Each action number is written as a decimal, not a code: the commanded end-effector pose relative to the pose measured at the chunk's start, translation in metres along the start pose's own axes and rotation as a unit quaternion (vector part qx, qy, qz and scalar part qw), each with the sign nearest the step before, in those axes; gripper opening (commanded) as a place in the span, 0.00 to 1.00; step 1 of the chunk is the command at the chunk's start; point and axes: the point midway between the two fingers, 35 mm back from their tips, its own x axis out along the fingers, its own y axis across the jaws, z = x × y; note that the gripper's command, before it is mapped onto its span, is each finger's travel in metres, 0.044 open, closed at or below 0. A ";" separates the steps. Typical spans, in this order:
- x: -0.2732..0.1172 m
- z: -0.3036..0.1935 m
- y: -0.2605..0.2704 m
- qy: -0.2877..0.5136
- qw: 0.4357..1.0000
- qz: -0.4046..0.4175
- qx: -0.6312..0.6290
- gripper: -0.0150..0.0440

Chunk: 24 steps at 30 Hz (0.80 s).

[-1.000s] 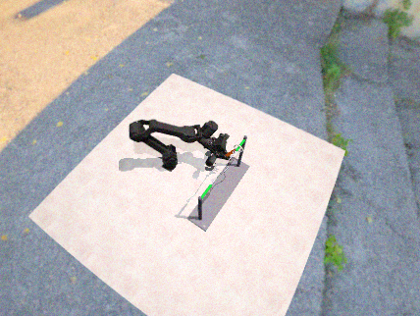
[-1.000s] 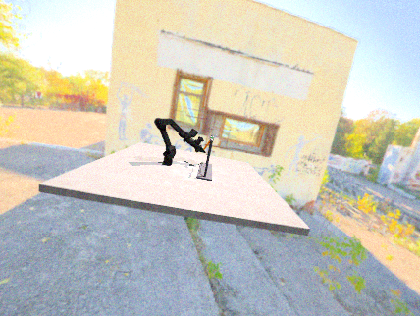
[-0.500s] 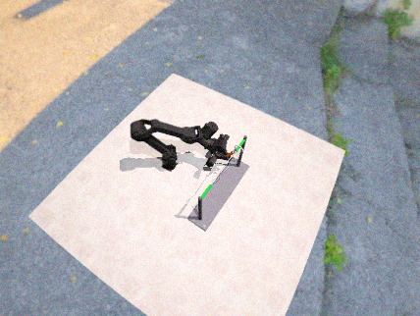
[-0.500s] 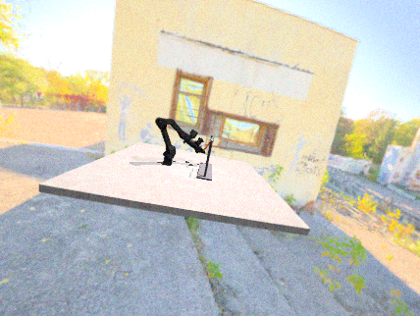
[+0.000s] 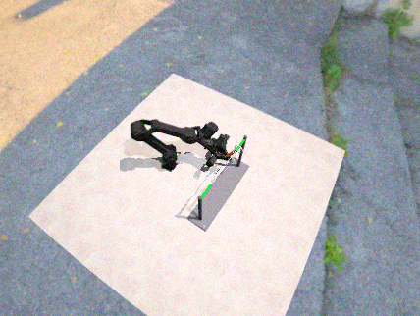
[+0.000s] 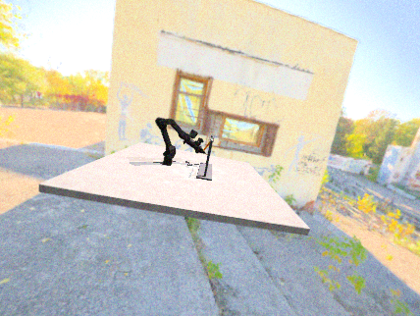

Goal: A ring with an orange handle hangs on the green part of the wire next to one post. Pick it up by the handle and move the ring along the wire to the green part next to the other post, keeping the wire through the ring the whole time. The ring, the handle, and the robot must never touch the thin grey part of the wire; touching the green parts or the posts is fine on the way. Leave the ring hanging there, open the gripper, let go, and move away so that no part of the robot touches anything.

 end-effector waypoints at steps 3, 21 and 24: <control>0.000 0.000 0.000 0.000 1.000 0.000 0.000 0.09; -0.025 -0.001 0.002 0.003 1.000 -0.001 0.002 0.53; -0.035 -0.001 0.002 0.003 1.000 -0.002 0.002 0.53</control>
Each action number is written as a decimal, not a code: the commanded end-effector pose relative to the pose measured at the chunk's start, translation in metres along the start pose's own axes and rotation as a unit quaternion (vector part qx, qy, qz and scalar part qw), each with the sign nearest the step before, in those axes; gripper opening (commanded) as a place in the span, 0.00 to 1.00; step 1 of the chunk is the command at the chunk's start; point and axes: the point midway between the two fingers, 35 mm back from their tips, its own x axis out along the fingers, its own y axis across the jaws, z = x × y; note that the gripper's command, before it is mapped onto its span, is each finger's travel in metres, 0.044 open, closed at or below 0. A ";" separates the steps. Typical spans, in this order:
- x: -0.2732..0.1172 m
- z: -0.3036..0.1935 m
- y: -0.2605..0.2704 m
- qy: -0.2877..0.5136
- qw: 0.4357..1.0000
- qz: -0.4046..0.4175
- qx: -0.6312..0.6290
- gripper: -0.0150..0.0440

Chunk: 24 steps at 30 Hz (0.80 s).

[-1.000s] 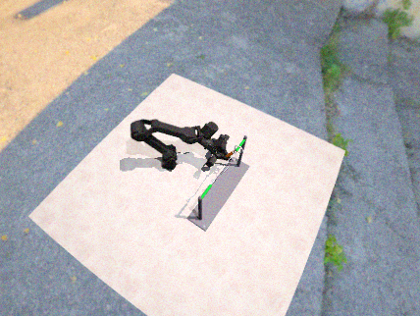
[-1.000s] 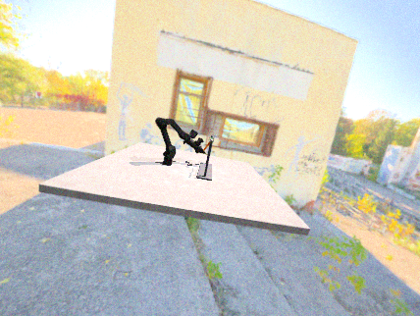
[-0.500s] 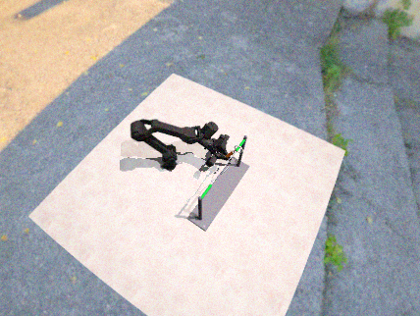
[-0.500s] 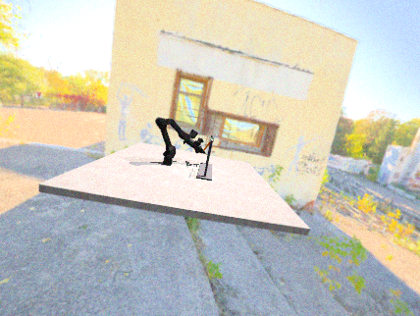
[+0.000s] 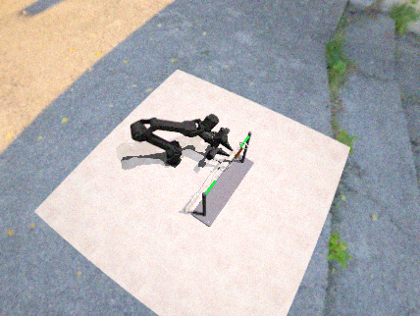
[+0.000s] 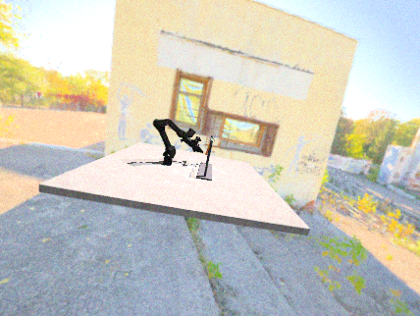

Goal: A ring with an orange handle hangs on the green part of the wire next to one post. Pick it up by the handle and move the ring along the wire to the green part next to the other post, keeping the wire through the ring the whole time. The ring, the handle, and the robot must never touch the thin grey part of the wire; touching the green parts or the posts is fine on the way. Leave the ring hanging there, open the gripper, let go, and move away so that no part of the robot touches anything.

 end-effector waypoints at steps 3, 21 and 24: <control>-0.020 0.003 -0.001 -0.005 1.000 0.000 0.006 0.53; -0.025 0.003 -0.002 -0.006 1.000 0.000 0.006 0.53; -0.025 0.003 -0.002 -0.006 1.000 0.000 0.006 0.53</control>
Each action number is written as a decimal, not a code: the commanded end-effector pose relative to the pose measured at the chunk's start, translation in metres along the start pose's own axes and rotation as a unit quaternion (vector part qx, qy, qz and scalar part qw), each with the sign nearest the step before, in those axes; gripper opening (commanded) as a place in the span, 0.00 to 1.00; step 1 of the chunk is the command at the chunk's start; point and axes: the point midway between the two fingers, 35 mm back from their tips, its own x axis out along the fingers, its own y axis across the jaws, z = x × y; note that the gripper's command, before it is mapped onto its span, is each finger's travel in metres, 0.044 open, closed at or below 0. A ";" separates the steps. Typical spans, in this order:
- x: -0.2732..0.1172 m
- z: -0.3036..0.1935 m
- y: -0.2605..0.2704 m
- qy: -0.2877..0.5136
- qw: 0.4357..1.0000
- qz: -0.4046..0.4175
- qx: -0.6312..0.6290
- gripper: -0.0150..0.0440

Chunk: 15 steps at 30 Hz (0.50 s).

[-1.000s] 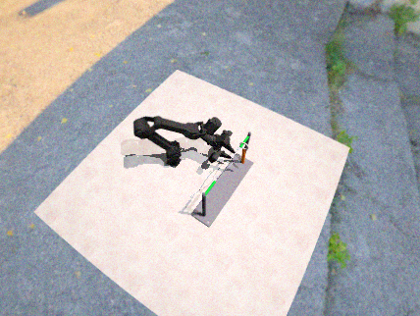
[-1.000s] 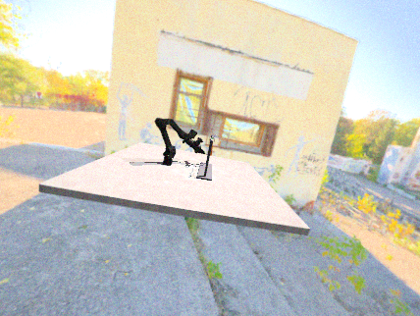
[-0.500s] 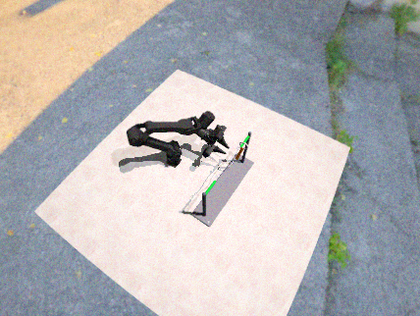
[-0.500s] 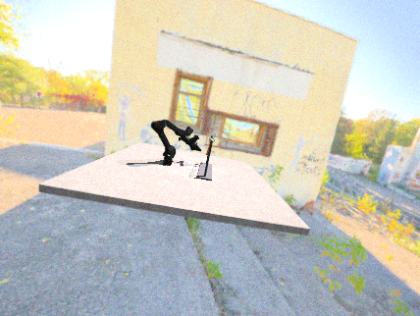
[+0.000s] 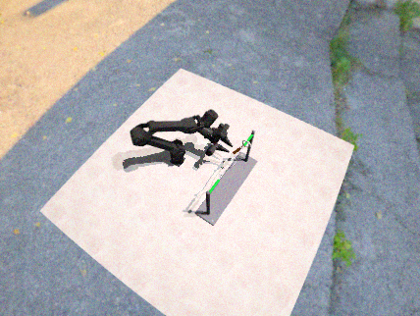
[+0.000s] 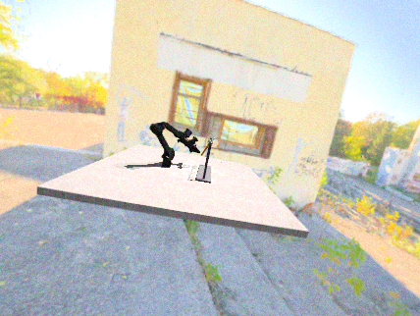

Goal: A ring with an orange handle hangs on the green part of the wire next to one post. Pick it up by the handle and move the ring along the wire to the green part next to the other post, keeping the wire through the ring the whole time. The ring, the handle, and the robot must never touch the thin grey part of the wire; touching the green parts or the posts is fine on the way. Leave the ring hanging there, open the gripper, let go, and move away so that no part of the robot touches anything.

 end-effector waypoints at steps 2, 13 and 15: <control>0.000 0.001 0.000 -0.001 1.000 -0.001 0.003 0.53; -0.030 -0.001 0.001 0.003 1.000 0.000 0.000 0.75; -0.045 0.001 -0.001 -0.001 1.000 0.001 -0.001 0.84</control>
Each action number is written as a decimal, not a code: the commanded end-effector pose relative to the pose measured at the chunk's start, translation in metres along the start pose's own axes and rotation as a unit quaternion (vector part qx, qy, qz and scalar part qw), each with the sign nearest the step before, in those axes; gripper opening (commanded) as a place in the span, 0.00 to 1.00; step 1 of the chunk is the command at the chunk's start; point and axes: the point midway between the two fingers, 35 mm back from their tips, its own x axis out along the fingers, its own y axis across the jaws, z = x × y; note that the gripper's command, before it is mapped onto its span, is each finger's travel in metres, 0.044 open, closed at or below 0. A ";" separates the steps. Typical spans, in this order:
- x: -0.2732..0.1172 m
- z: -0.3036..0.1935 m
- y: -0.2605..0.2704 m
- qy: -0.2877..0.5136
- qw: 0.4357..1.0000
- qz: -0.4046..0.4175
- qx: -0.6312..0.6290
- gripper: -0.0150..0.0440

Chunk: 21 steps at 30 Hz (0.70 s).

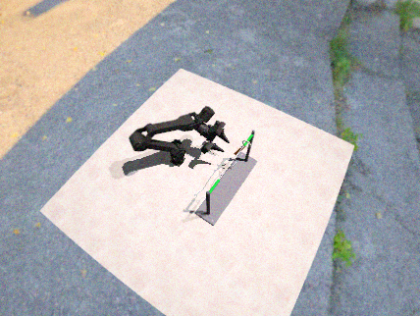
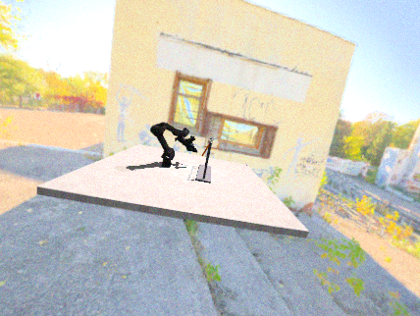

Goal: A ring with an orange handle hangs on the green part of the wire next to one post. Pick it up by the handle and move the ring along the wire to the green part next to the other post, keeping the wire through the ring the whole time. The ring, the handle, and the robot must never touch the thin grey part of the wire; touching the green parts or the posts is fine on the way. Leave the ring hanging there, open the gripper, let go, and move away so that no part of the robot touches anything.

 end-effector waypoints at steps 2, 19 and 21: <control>-0.026 0.008 -0.003 -0.014 1.000 0.006 0.008 0.93; -0.026 0.008 -0.003 -0.014 1.000 0.006 0.008 1.00; -0.026 0.008 -0.003 -0.014 1.000 0.006 0.008 1.00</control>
